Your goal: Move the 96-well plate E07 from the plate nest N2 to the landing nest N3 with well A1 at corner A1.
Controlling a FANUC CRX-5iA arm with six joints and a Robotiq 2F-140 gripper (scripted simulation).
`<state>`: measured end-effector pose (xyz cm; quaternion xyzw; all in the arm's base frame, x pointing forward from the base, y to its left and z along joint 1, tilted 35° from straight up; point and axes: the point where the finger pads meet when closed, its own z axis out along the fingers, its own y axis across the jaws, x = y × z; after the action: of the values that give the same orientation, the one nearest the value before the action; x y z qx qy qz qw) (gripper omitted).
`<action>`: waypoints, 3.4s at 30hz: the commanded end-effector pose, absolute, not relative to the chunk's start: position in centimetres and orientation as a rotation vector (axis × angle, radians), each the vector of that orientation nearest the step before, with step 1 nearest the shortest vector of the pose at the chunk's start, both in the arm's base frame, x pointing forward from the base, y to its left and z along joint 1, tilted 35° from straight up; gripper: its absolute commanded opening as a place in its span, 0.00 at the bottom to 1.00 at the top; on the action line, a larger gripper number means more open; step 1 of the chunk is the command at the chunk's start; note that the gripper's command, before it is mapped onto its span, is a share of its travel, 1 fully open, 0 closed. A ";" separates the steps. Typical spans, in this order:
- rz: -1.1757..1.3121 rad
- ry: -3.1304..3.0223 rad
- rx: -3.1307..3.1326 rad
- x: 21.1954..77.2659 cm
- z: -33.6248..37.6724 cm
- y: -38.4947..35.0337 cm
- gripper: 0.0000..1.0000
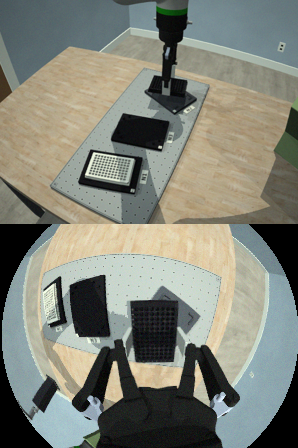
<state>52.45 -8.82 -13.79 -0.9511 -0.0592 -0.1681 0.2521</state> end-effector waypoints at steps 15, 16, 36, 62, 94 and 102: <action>-0.457 -0.160 -2.588 53.3 -8.1 0.0 0.00; -0.457 -0.160 -2.588 53.3 -7.7 0.6 0.00; -0.457 -0.160 -2.588 53.9 -3.8 6.6 0.00; -0.457 -0.160 -2.588 53.9 -3.7 6.7 0.00; -0.457 -0.160 -2.588 54.4 -5.1 7.6 0.00; -0.457 -0.160 -2.588 54.7 -5.9 8.1 0.00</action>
<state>54.57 7.90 -5.64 -0.9513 -0.0589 -0.1680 0.2518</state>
